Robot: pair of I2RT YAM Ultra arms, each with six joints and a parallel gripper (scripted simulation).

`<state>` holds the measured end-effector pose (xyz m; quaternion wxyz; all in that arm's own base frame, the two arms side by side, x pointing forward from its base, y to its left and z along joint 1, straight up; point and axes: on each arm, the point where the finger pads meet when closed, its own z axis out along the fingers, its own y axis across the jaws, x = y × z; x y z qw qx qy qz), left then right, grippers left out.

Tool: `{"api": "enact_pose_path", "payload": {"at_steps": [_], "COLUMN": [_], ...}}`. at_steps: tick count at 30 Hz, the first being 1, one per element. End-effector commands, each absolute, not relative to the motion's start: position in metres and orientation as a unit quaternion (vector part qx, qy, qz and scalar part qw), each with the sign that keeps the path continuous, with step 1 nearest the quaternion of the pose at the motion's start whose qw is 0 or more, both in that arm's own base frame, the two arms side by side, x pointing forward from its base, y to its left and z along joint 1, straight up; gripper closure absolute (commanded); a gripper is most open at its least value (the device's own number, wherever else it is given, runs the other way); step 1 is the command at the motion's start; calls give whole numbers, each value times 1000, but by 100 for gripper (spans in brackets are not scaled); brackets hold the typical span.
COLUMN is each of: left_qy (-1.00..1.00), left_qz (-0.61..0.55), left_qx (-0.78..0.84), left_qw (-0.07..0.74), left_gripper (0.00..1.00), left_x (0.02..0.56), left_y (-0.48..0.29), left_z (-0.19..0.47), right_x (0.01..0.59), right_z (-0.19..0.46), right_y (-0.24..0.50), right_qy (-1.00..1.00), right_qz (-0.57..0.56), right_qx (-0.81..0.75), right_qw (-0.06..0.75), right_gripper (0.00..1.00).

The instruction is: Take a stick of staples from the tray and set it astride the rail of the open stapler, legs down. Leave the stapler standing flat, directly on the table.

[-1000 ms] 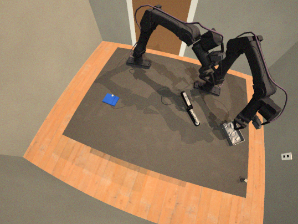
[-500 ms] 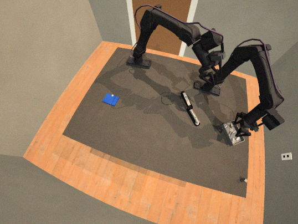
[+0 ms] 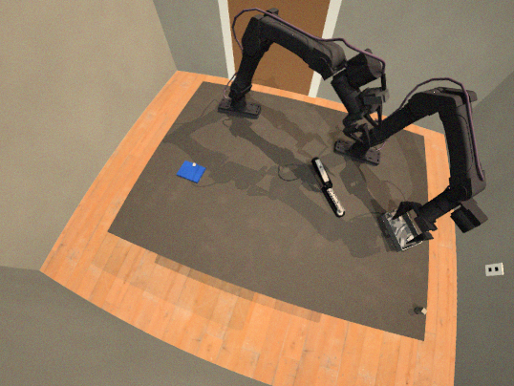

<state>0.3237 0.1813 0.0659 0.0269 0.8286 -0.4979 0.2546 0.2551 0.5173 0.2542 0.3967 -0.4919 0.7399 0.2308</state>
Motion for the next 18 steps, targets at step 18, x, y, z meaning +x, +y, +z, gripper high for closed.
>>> {"api": "enact_pose_path", "payload": {"at_steps": [18], "left_qy": [-284], "left_qz": [336], "left_qx": [894], "left_qw": [83], "left_gripper": [0], "left_x": [341], "left_y": [180], "left_z": [54], "right_x": [255], "right_z": [273], "right_y": [520], "right_qy": [730], "right_qz": [240], "right_qx": [-490], "right_qw": [411], "right_gripper": [0]}}
